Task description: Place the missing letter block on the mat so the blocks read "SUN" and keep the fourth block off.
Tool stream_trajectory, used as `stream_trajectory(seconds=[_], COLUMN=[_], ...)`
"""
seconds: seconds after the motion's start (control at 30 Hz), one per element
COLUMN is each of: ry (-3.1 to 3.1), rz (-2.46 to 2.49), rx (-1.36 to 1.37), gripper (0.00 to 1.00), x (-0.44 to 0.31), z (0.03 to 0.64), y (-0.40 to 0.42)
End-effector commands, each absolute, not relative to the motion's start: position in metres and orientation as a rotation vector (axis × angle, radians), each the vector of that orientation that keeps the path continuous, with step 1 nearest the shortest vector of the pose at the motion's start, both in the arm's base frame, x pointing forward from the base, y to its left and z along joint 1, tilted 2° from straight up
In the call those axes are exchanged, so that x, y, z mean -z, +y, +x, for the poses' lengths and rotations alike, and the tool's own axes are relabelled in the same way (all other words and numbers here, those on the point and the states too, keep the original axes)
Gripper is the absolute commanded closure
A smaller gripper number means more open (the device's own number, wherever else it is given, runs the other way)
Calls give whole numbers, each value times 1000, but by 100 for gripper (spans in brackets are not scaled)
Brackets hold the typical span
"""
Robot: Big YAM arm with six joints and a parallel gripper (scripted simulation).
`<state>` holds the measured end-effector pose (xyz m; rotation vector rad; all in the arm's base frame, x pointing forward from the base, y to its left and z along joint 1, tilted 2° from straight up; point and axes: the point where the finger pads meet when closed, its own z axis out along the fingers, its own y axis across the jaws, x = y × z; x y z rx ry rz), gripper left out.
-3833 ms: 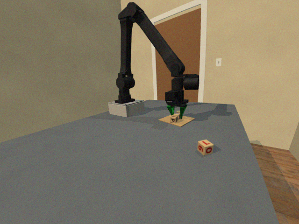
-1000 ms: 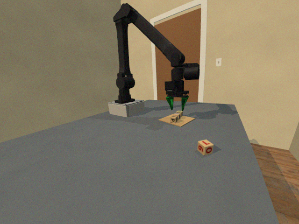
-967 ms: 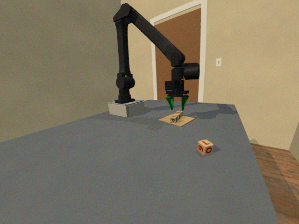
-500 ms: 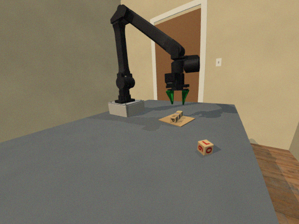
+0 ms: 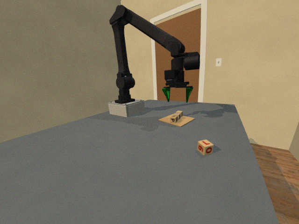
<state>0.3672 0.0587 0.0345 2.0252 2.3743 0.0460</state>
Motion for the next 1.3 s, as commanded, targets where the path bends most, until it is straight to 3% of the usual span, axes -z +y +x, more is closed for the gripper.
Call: stream_trajectory(seconds=[0.0, 0.5, 0.97, 1.07, 1.27], ry=[2366, 2358, 2338, 2384, 2349], rz=[2013, 2006, 1989, 2028, 1999], rx=[-61, -79, -123, -19, -99], gripper=[0, 0, 0, 0, 0], x=[-44, -62, -150, -121, -154], z=[378, 375, 383, 362, 375], y=[64, 63, 64, 60, 62])
